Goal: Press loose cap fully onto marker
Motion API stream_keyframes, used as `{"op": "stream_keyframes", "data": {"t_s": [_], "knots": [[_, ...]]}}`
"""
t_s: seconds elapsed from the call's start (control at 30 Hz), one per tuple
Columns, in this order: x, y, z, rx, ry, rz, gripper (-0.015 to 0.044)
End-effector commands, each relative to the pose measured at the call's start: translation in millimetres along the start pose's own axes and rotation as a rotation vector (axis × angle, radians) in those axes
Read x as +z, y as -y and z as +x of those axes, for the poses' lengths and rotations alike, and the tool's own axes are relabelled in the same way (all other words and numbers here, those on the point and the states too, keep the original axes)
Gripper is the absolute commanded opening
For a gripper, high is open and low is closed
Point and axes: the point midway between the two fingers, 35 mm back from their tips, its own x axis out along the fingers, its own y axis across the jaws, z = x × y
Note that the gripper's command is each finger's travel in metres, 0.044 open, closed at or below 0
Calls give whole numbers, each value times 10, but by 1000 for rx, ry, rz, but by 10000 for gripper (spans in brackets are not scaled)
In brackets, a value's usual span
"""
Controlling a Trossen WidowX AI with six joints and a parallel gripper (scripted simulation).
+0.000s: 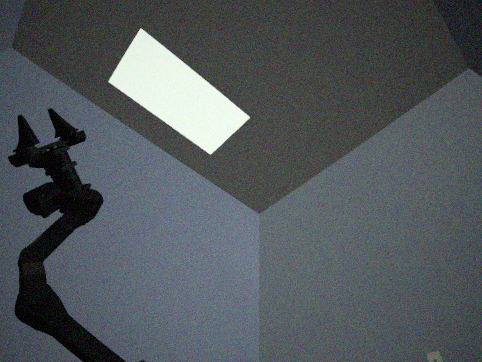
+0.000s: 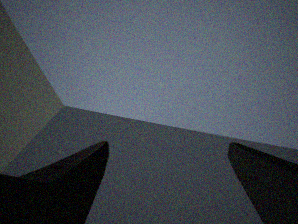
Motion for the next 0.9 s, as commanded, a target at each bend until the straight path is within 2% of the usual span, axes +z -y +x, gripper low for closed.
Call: {"op": "stream_keyframes", "data": {"t_s": [0.0,0.17,0.5,0.67,0.87], "knots": [[-4,-27,-12,7,0,-3,374],[-94,-712,-347,195,21,-106,243],[-574,-1965,-1207,588,63,-294,242],[-1058,-2469,-1737,789,48,-450,242],[-1791,-2821,-2341,1005,-10,-640,242]]}}
